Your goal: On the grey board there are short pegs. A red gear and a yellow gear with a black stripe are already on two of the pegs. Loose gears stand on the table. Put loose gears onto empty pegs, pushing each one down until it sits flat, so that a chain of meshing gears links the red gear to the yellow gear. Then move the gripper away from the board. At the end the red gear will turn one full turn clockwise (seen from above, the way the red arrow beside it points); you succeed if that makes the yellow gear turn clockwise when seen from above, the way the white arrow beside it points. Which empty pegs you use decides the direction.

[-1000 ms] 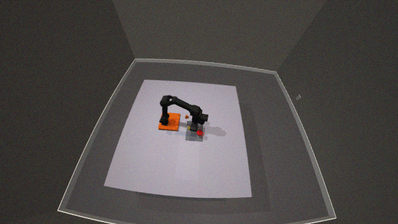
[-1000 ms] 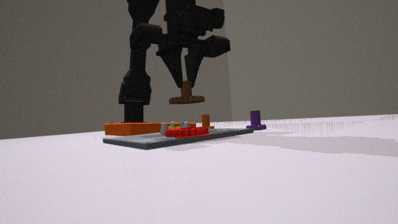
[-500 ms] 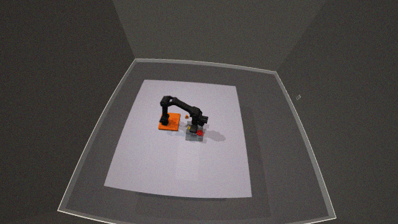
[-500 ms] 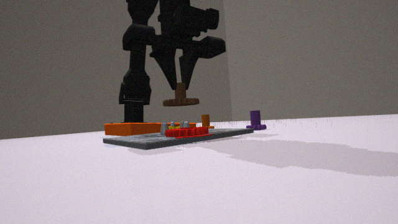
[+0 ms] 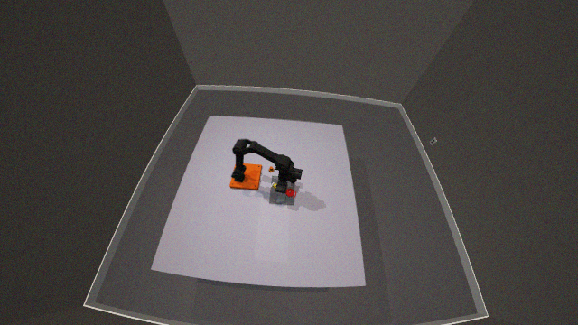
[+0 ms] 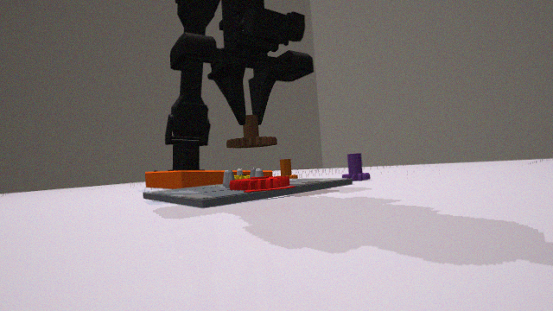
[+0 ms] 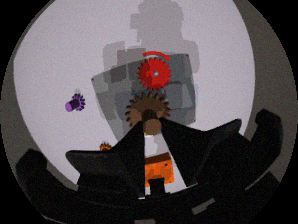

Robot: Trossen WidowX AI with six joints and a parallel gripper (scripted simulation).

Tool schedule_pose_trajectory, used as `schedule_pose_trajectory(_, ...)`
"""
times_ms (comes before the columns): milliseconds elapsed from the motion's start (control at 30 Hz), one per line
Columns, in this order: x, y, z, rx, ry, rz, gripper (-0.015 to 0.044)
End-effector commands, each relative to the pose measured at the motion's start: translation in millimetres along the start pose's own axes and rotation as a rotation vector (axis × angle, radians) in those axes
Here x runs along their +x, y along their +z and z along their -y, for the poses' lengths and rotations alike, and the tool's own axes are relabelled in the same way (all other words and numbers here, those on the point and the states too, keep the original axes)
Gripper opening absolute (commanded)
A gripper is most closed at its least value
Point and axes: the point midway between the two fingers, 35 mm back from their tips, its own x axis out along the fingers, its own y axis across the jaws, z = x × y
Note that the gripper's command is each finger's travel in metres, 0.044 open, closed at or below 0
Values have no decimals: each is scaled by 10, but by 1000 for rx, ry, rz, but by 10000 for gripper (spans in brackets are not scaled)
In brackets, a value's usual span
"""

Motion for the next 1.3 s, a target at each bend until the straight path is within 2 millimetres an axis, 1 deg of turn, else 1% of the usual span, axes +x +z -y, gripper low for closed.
schedule_pose_trajectory(0,27,5,0,-31,-2,2,0)
schedule_pose_trajectory(233,130,0,3,-113,-2,2,0)
schedule_pose_trajectory(433,220,3,8,-119,-2,2,0)
schedule_pose_trajectory(600,291,7,6,-72,-2,2,0)
schedule_pose_trajectory(900,431,2,0,74,-1,2,0)
schedule_pose_trajectory(1067,414,-1,9,161,-1,2,0)
schedule_pose_trajectory(1267,425,7,8,130,-1,2,0)
